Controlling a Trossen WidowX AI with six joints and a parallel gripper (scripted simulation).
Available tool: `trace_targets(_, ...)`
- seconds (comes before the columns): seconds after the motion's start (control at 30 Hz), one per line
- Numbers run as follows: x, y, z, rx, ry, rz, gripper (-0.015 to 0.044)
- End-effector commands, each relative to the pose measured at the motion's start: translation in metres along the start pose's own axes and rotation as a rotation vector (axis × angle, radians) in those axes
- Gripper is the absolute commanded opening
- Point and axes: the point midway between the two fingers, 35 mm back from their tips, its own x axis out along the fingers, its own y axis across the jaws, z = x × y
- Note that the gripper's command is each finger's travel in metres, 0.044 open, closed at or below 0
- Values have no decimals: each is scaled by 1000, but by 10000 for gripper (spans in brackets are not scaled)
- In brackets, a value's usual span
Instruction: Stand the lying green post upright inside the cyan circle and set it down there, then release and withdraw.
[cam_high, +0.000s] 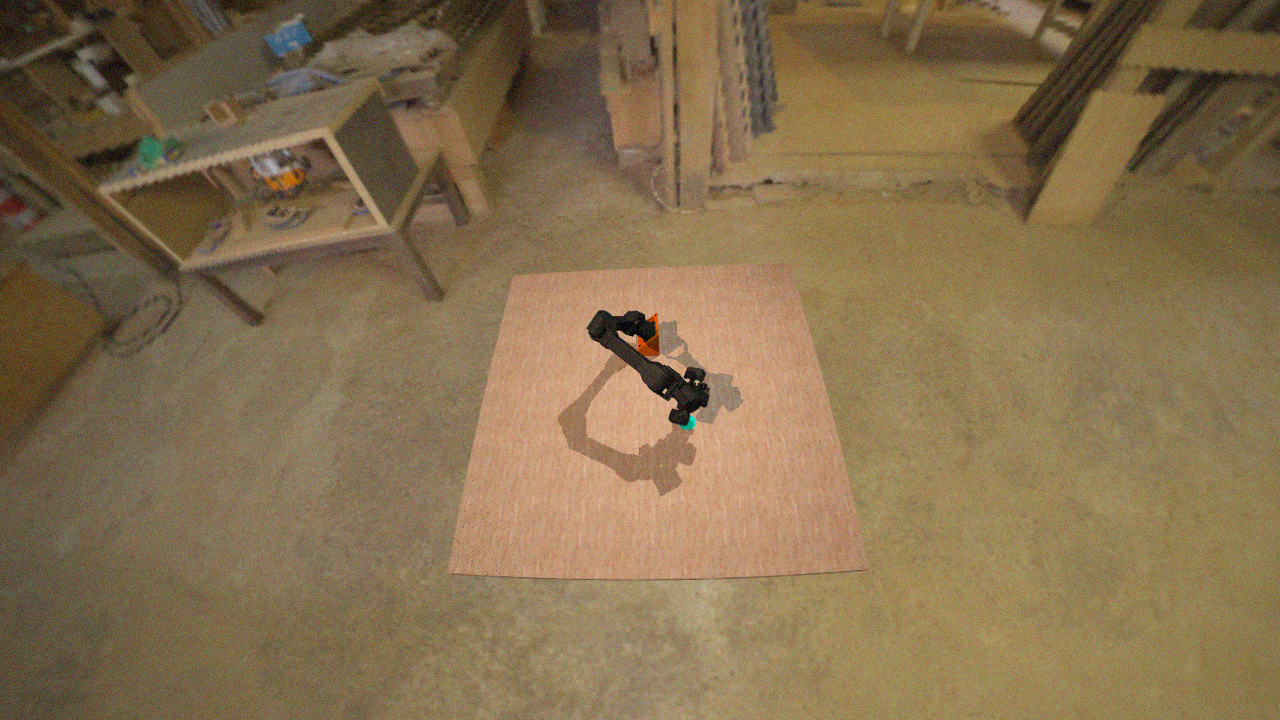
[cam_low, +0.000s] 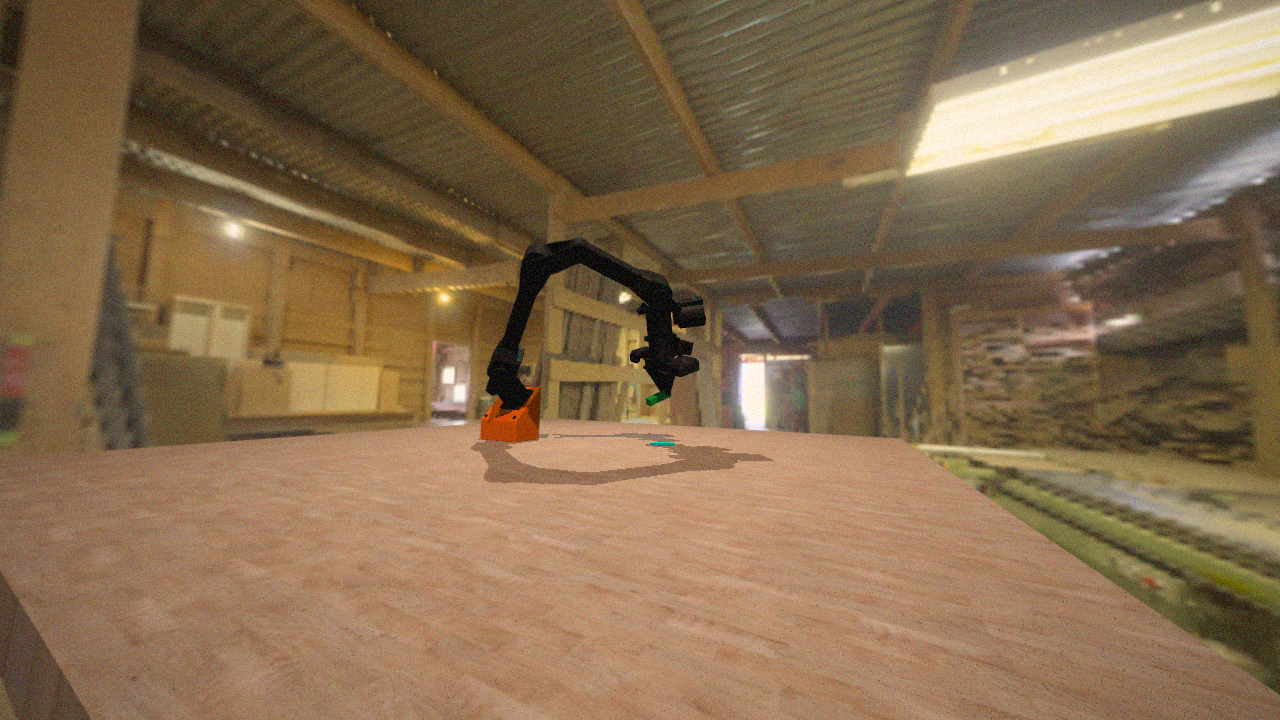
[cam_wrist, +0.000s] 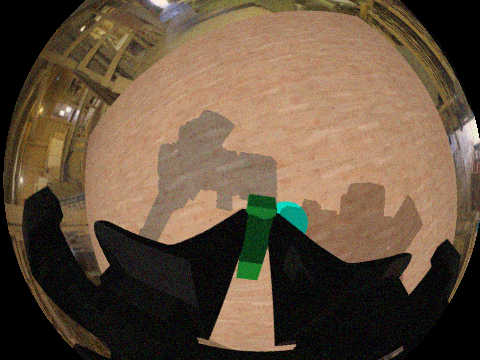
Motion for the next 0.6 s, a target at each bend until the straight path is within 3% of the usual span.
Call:
trace_targets(0.0, 1, 1, -1, -3, -32, 13, 23)
trace_targets(0.57, 5, 0, 0, -3, -152, 53, 23)
